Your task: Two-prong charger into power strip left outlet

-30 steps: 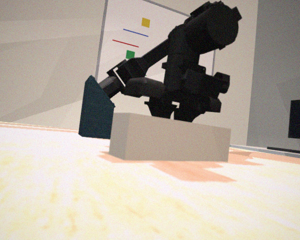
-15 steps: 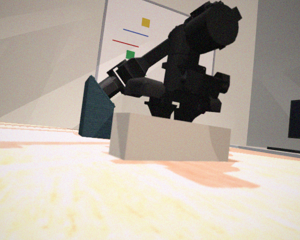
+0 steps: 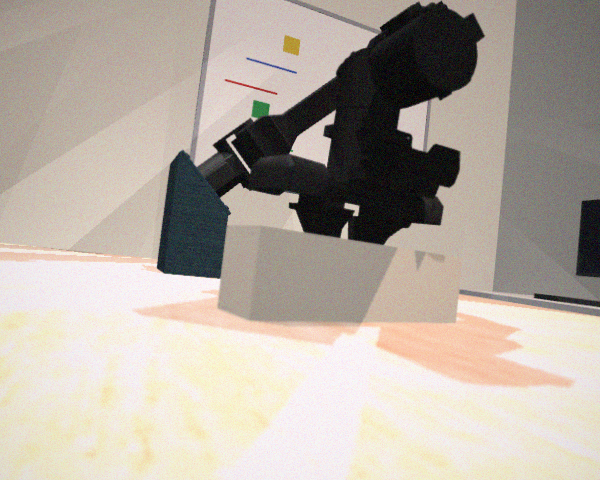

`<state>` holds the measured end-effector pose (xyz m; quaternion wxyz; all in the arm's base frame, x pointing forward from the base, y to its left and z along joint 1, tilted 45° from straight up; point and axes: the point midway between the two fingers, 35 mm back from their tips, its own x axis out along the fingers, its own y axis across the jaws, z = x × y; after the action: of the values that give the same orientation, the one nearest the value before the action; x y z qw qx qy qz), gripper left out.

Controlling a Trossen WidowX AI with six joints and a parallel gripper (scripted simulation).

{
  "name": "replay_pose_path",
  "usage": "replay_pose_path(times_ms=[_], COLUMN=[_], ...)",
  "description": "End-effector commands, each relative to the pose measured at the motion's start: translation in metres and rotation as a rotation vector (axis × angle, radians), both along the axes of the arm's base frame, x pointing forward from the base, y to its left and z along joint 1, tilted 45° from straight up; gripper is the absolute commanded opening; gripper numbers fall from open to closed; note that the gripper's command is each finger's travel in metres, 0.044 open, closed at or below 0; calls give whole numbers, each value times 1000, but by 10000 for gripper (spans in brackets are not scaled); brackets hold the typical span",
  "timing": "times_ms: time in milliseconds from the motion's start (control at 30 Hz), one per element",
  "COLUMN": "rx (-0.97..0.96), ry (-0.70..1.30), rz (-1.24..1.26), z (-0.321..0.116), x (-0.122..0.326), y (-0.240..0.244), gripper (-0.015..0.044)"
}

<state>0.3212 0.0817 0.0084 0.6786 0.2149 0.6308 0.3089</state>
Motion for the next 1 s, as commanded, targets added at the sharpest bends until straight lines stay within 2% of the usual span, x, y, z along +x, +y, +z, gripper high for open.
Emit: replay_pose_path(times_ms=[0, 967], rx=[3, 3], ry=[-7, -8], rz=[-2, -2], z=[2, 4], x=[4, 15], y=[0, 1], gripper=[0, 0])
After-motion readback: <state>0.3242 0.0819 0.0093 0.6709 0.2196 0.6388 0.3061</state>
